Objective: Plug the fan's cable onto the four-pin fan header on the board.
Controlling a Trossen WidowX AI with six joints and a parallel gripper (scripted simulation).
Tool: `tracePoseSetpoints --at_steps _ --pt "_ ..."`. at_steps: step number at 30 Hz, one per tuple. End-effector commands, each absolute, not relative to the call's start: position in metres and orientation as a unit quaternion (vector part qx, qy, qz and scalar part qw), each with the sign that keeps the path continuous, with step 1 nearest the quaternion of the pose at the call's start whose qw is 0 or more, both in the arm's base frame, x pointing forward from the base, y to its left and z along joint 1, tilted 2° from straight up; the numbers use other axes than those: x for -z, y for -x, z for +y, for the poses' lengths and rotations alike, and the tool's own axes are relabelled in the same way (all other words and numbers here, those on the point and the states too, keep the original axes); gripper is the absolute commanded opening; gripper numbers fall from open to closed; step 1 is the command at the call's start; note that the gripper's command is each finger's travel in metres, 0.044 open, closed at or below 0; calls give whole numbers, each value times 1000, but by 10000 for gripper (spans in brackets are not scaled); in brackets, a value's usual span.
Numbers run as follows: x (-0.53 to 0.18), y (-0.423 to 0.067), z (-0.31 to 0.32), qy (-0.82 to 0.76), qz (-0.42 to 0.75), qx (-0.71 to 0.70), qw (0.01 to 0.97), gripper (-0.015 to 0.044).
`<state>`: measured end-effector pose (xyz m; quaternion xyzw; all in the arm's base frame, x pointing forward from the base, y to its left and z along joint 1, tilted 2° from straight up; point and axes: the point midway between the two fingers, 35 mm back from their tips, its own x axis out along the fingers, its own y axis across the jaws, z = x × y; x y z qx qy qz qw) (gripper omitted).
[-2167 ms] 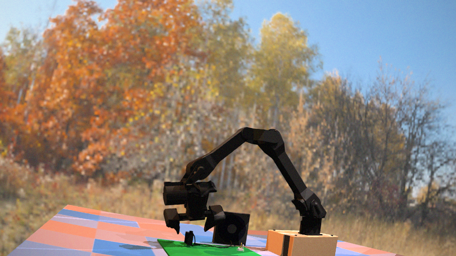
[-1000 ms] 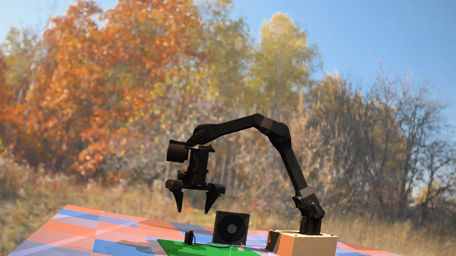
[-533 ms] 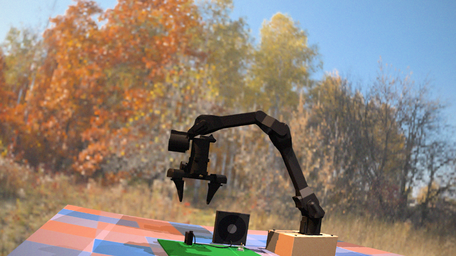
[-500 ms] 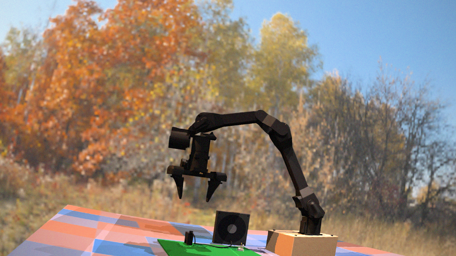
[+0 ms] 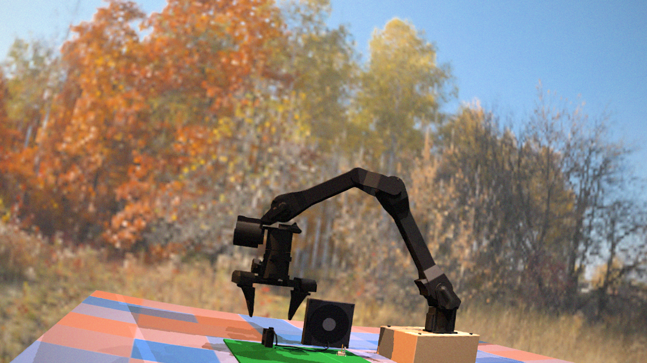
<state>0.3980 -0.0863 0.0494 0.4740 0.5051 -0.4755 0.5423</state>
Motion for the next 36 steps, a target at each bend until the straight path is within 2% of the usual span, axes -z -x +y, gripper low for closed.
tracePoseSetpoints --at_steps 1,36 --pt "-43 -398 -86 -478 501 473 545 440" --pt "7 -401 -88 -478 501 473 545 440"
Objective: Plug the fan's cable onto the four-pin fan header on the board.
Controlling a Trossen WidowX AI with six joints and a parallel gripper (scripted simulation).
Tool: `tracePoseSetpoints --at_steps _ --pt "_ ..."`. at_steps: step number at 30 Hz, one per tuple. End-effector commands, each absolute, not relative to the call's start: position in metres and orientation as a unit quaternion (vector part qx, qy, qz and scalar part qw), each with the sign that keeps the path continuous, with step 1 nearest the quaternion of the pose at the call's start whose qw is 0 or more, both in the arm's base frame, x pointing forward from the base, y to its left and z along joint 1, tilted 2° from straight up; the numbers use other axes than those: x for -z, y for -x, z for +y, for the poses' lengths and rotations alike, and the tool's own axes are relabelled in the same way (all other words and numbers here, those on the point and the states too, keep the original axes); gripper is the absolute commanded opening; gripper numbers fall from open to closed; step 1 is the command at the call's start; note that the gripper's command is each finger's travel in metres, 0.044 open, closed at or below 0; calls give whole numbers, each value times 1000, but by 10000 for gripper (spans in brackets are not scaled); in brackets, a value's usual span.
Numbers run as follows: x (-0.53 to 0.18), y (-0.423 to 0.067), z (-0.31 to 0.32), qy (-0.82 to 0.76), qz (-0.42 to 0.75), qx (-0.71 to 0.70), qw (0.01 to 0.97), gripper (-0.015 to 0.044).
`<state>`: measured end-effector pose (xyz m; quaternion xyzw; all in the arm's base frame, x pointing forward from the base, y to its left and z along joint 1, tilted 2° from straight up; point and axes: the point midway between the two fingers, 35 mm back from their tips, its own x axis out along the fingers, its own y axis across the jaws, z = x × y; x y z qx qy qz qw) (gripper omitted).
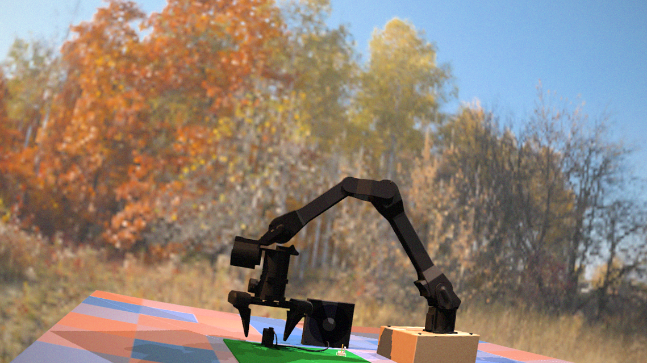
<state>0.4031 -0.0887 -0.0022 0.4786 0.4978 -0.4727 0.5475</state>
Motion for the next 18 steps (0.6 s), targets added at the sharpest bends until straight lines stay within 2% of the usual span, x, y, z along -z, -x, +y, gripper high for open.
tracePoseSetpoints --at_steps 1,4,18 --pt "7 -401 -88 -478 501 473 545 440" --pt "7 -401 -88 -478 501 473 545 440" --pt "5 -402 -89 -478 499 473 547 73"
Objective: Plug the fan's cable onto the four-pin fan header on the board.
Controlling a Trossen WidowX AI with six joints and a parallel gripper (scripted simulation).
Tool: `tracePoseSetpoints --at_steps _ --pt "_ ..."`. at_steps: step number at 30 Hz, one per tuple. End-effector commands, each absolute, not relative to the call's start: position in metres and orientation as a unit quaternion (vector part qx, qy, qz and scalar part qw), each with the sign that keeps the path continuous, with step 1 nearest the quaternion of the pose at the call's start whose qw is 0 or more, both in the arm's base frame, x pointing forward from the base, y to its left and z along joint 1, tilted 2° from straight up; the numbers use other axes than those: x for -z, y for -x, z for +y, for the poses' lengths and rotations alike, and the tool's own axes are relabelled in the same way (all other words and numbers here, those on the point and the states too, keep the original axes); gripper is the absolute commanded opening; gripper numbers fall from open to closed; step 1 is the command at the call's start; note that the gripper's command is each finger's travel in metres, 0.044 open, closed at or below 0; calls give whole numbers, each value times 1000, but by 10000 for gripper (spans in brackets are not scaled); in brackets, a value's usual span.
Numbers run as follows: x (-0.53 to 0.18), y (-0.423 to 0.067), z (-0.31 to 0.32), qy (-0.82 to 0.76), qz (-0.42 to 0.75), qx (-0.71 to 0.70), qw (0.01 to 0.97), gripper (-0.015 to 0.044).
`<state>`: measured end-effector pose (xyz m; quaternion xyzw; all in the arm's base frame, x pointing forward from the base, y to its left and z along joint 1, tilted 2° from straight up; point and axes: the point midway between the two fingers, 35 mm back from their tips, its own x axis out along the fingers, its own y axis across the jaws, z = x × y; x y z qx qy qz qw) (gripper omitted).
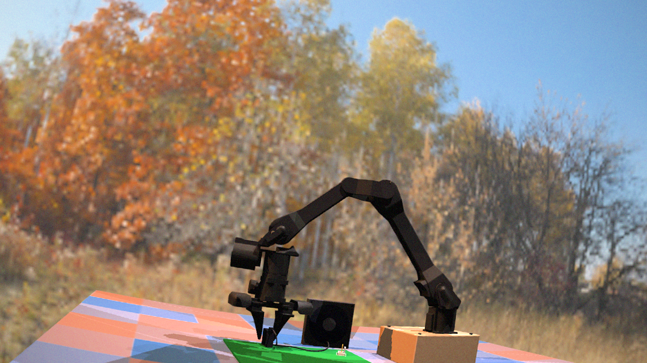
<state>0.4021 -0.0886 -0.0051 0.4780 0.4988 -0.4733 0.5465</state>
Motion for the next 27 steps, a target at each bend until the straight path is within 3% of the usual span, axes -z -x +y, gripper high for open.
tracePoseSetpoints --at_steps 1,3,11,27 --pt "5 -402 -89 -478 499 473 547 46" --pt "5 -402 -89 -478 499 473 547 0" --pt "-45 -400 -87 -478 501 473 545 0" --pt "-47 -378 -83 -371 579 374 622 0"
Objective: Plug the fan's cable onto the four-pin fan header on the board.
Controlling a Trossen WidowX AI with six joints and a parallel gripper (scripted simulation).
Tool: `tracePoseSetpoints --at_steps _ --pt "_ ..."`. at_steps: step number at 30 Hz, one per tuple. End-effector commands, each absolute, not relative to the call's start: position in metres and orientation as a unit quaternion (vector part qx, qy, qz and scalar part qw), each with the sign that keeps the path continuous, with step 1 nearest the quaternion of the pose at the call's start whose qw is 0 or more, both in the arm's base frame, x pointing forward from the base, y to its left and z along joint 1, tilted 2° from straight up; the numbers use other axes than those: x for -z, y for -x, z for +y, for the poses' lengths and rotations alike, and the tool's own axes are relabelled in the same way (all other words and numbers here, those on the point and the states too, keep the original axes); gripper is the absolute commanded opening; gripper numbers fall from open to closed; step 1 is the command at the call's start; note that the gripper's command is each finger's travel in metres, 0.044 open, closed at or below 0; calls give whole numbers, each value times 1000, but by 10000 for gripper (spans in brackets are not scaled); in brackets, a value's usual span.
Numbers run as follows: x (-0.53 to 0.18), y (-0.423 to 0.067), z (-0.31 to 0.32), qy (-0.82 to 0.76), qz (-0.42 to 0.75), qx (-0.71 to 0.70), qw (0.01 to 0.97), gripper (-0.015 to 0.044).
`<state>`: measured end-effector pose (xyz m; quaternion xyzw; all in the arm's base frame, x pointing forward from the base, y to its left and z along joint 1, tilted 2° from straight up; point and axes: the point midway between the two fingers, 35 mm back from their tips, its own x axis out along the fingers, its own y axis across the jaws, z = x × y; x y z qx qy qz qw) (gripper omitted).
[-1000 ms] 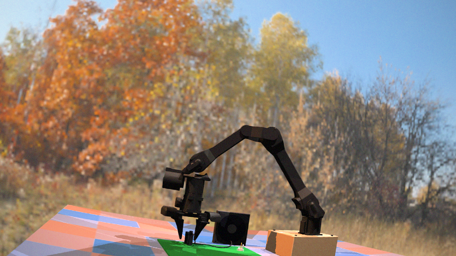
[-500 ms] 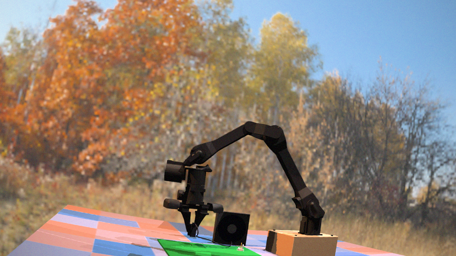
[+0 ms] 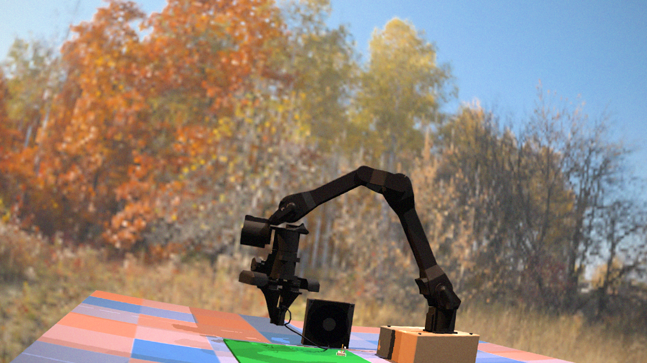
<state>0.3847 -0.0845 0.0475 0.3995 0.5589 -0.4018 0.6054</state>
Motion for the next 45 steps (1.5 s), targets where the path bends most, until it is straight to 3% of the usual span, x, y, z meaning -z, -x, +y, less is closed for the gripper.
tracePoseSetpoints --at_steps 1,23,45 --pt "-48 -376 -82 -360 585 364 629 0" --pt "-49 -328 -72 -99 680 119 717 0" --pt "-44 -278 -62 175 676 -145 701 0"
